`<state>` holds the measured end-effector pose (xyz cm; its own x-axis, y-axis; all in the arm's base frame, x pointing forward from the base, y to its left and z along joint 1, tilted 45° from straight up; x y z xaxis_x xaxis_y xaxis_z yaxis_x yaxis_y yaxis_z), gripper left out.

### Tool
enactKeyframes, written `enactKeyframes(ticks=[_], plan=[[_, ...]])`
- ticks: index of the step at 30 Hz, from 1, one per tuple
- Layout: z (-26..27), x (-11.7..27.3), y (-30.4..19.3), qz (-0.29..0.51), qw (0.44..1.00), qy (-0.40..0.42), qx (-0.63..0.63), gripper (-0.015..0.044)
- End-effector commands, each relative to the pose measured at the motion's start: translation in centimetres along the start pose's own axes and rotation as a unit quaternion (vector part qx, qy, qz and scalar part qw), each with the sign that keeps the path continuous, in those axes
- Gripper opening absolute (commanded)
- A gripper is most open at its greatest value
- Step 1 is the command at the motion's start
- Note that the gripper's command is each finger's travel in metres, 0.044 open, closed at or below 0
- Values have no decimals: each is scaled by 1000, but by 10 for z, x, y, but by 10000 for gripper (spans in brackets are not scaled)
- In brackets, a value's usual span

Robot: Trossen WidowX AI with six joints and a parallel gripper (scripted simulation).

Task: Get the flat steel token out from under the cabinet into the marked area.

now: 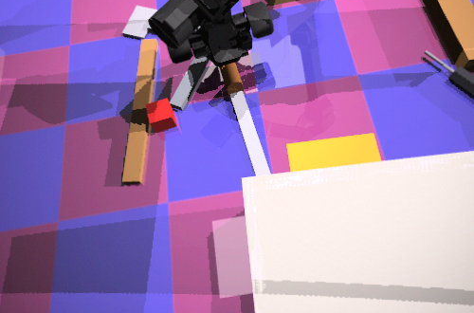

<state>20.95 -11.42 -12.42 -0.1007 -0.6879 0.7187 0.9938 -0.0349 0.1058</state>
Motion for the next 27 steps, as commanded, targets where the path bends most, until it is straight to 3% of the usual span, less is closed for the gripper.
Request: enactKeyframes(ticks=[1, 4, 21, 25, 27], plan=[[0, 0, 0, 0, 1000, 0, 0, 200], [0, 0, 0, 0, 1000, -1, 0, 270], [1, -5, -3, 0, 1000, -1, -2, 270], [-1, -2, 0, -1, 1000, -4, 4, 165], [-1, -2, 0, -1, 1000, -4, 4, 151]])
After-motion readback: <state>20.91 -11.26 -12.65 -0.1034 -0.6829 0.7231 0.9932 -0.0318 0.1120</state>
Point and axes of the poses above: the point midway between the two fingers, 35 mm back from their tips, its own x axis back along the fingers, its own z axis across the jaws, y = z × x, the point moved 3 cm from there along x, back along the fingers, and after that the axes turned 1 degree about -x, right-handed, at the moved point
